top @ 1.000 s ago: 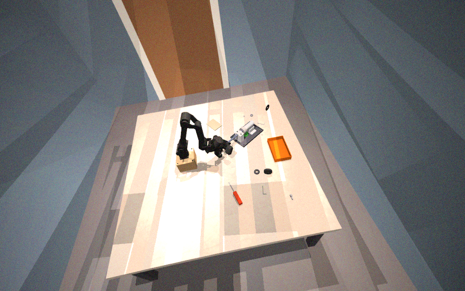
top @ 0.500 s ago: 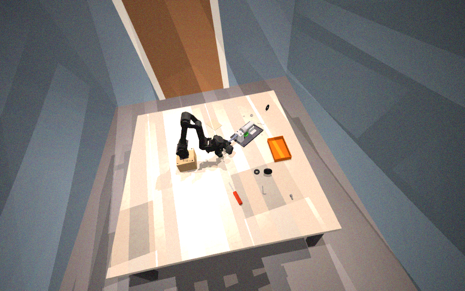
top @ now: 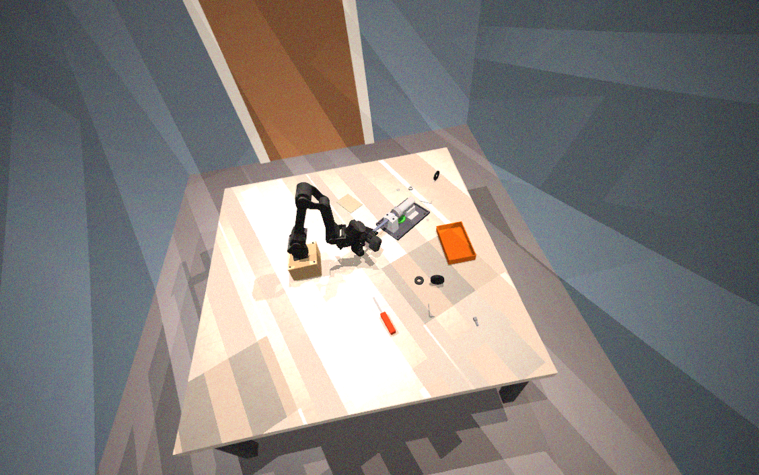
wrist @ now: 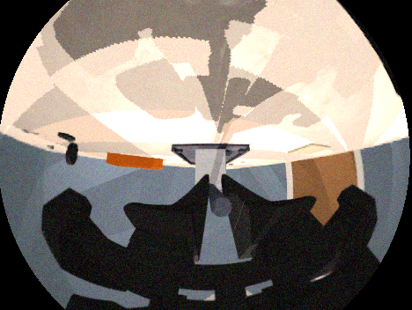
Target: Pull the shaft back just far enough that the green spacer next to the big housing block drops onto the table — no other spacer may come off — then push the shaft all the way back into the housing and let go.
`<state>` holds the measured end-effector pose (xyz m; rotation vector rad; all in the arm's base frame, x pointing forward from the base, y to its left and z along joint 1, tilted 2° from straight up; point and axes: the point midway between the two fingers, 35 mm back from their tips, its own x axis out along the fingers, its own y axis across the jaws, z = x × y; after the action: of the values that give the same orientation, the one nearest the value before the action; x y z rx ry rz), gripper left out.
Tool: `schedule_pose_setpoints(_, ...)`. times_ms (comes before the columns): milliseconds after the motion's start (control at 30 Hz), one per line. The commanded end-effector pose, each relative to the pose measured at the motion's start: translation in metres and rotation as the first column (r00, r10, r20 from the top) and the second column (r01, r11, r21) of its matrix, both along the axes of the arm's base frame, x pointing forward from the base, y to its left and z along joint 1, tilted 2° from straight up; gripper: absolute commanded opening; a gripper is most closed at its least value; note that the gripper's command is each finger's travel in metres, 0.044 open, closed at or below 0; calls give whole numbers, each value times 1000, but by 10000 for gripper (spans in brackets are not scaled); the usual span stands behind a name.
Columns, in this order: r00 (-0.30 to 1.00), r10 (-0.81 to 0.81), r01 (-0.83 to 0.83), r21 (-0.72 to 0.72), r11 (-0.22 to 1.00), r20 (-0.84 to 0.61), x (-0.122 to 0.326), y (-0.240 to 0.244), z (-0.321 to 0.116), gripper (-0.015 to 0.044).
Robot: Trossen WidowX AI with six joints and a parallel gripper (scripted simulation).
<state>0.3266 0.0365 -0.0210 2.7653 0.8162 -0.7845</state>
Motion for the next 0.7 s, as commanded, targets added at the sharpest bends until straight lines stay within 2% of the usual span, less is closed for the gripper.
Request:
schedule_pose_setpoints(0, 1000, 0, 0, 0, 1000, 10, 5, 1, 2, 0)
schedule_pose_setpoints(667, 1000, 0, 0, 1, 1000, 11, 9, 4, 2, 0)
